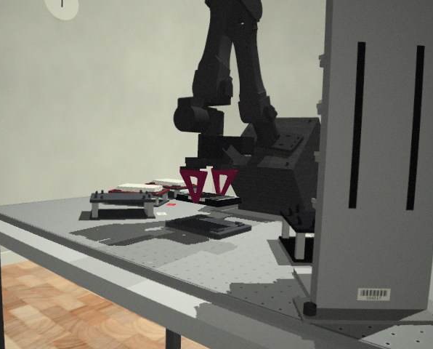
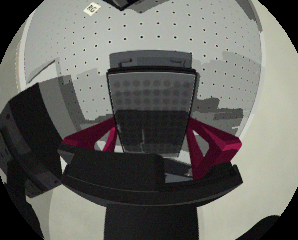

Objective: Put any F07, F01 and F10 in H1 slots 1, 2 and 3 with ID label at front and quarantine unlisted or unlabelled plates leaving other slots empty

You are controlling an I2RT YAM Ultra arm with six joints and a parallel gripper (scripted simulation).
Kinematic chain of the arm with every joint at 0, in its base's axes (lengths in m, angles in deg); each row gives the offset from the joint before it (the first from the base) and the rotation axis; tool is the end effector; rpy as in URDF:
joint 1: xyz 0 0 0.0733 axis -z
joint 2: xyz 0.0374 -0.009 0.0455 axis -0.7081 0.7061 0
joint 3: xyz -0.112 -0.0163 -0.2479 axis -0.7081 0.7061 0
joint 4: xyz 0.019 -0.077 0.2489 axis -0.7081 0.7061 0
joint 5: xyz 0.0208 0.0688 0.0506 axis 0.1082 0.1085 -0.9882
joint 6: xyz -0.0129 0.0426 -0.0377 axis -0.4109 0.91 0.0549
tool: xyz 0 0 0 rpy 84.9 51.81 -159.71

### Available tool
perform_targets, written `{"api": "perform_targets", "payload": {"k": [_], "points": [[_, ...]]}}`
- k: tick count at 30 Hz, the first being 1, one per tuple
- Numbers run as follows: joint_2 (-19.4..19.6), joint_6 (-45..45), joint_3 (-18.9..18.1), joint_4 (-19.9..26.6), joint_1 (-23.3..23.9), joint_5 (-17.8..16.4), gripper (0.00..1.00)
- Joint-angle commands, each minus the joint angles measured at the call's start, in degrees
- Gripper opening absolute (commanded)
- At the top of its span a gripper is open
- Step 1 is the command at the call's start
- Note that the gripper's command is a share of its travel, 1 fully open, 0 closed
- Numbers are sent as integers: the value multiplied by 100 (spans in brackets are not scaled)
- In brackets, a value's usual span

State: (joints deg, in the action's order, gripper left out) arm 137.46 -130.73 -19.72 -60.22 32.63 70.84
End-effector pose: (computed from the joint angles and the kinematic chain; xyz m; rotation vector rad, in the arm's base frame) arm 0.2273 0.0498 0.1987 -1.8703 1.6790 -0.5891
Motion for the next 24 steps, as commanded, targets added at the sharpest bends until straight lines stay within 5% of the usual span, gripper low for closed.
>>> {"api": "perform_targets", "payload": {"k": [1,15,24], "points": [[-119,5,-28,133,-17,1,86],[-404,14,-88,477,-29,8,86],[-927,34,-252,1164,-55,25,86]]}}
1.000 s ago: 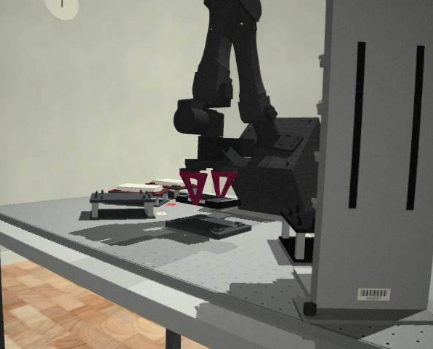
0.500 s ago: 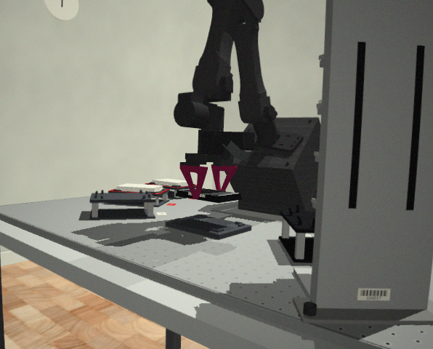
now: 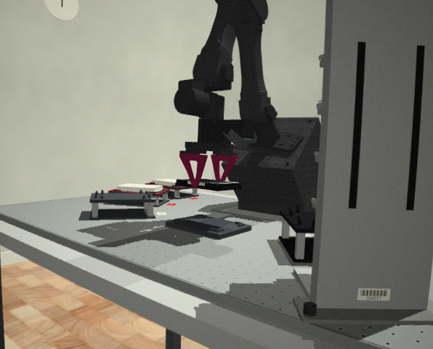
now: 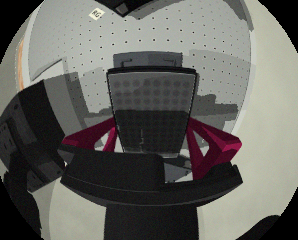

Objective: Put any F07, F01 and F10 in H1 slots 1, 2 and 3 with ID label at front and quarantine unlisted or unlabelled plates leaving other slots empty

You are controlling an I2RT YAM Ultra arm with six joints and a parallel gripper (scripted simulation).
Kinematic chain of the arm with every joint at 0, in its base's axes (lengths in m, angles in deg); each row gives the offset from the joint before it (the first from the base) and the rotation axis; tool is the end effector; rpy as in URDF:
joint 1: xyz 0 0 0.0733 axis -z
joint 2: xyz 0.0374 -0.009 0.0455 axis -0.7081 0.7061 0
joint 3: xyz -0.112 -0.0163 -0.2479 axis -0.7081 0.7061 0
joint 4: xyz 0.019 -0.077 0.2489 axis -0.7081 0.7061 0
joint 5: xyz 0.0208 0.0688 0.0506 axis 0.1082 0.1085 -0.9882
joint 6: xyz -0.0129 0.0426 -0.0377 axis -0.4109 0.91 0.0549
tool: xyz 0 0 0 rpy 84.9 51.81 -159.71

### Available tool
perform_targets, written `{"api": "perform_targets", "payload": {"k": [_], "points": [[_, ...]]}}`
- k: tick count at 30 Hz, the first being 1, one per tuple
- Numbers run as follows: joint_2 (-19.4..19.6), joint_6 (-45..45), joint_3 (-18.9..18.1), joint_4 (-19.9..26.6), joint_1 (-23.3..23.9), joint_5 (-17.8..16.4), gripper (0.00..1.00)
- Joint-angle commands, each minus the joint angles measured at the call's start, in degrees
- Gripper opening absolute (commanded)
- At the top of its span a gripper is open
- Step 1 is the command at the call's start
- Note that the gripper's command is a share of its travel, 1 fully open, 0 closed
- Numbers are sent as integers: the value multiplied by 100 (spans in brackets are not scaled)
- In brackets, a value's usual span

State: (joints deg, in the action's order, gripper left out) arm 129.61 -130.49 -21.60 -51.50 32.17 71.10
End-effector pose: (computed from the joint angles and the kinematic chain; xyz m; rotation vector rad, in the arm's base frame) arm 0.2065 0.0468 0.2256 -1.8590 1.6659 -0.5998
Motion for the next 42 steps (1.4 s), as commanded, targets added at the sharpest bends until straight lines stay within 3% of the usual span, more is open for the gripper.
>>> {"api": "perform_targets", "payload": {"k": [1,19,42], "points": [[-197,12,-86,368,-13,1,86],[-949,58,-531,1565,-73,41,86],[-1554,140,-1260,2902,-182,112,86]]}}
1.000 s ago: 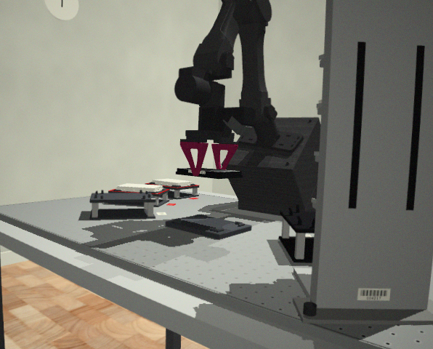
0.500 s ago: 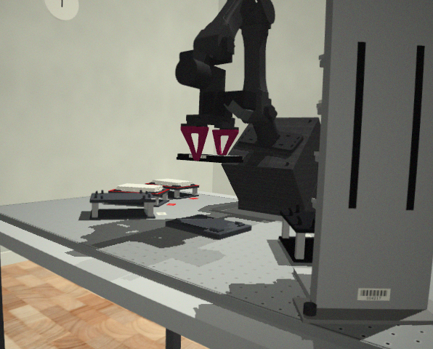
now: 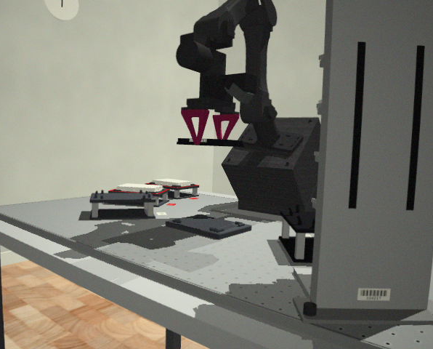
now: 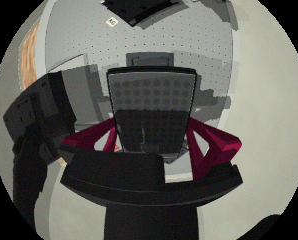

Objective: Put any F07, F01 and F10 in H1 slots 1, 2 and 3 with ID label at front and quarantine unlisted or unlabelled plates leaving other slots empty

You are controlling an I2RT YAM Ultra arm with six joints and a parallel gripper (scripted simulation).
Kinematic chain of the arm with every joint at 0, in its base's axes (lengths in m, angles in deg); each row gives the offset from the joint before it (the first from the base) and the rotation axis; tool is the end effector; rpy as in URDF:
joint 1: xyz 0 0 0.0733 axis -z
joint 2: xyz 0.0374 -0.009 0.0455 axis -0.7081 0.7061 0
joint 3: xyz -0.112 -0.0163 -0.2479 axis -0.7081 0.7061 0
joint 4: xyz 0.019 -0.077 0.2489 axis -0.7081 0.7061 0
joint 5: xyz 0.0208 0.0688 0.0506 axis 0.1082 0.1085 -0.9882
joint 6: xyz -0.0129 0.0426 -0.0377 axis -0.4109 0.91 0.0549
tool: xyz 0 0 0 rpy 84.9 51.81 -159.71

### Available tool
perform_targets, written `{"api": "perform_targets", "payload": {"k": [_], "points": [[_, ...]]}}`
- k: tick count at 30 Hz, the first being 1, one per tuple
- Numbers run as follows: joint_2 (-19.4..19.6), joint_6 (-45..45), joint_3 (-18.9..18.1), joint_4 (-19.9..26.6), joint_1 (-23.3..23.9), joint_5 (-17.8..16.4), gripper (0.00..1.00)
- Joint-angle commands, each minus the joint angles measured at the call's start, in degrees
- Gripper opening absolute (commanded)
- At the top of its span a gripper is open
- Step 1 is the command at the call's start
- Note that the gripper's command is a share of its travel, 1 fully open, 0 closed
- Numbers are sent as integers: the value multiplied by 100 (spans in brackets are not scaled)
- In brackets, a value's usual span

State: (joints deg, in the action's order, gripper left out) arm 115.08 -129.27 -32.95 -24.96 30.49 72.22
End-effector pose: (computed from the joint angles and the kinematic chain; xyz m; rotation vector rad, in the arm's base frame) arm 0.1449 0.0363 0.2967 -1.8673 1.6719 -0.5938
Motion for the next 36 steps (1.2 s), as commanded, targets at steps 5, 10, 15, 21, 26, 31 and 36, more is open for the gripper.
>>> {"api": "perform_targets", "payload": {"k": [5,10,15,21,26,31,36], "points": [[-210,47,-349,583,-52,26,86],[-300,85,-587,914,-102,59,86],[-345,109,-735,1108,-134,80,86],[-255,839,-886,1214,-715,459,86],[-23,1967,-1027,1242,-1549,993,86],[138,2602,-1122,1264,-1981,1264,86],[432,3348,-1300,1306,-2608,1646,86]]}}
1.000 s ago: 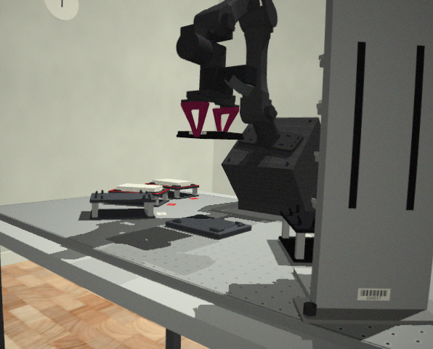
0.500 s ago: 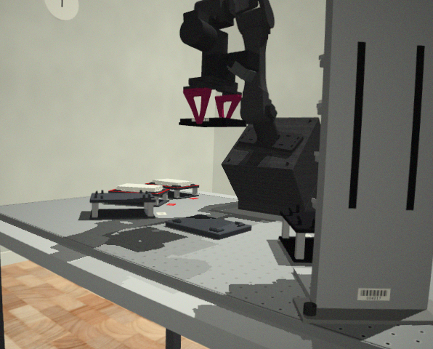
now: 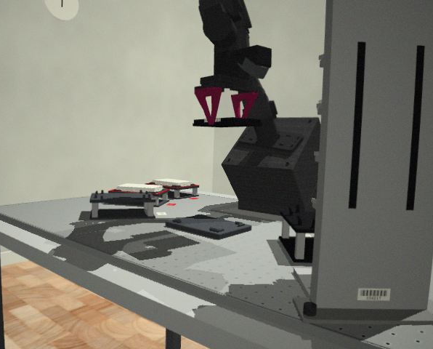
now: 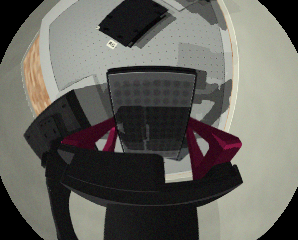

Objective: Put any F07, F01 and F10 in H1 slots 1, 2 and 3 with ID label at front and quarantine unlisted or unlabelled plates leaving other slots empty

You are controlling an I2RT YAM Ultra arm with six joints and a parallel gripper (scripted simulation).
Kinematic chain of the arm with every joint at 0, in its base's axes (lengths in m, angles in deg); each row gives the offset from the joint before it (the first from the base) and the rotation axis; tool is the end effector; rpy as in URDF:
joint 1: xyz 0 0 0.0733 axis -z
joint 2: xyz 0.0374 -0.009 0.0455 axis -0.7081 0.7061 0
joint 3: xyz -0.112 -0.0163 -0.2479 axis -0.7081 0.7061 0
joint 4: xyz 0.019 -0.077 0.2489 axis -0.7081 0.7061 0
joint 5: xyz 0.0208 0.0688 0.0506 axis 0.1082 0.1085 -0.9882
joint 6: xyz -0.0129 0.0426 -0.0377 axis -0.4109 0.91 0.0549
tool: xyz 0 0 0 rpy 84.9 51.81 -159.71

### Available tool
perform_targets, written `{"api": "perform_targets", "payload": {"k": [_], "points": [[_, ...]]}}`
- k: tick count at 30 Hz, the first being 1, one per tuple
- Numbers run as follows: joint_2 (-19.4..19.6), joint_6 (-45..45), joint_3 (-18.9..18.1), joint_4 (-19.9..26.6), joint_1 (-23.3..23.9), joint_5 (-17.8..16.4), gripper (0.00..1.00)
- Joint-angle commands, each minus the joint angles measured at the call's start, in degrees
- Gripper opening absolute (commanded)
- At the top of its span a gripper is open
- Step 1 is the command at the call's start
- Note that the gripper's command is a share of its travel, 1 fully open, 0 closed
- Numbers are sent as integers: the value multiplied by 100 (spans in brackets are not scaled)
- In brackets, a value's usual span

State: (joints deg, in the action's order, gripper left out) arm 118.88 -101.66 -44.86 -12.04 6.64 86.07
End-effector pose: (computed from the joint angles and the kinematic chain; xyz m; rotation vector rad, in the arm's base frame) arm 0.1173 0.0787 0.3373 -1.7434 1.8034 -0.4946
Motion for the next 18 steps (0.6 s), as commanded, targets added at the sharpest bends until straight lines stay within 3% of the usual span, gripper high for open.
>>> {"api": "perform_targets", "payload": {"k": [1,9,18], "points": [[105,792,-135,26,-351,336,86],[571,2339,-380,112,-1231,839,86],[1016,3320,-638,181,-1826,1154,86]]}}
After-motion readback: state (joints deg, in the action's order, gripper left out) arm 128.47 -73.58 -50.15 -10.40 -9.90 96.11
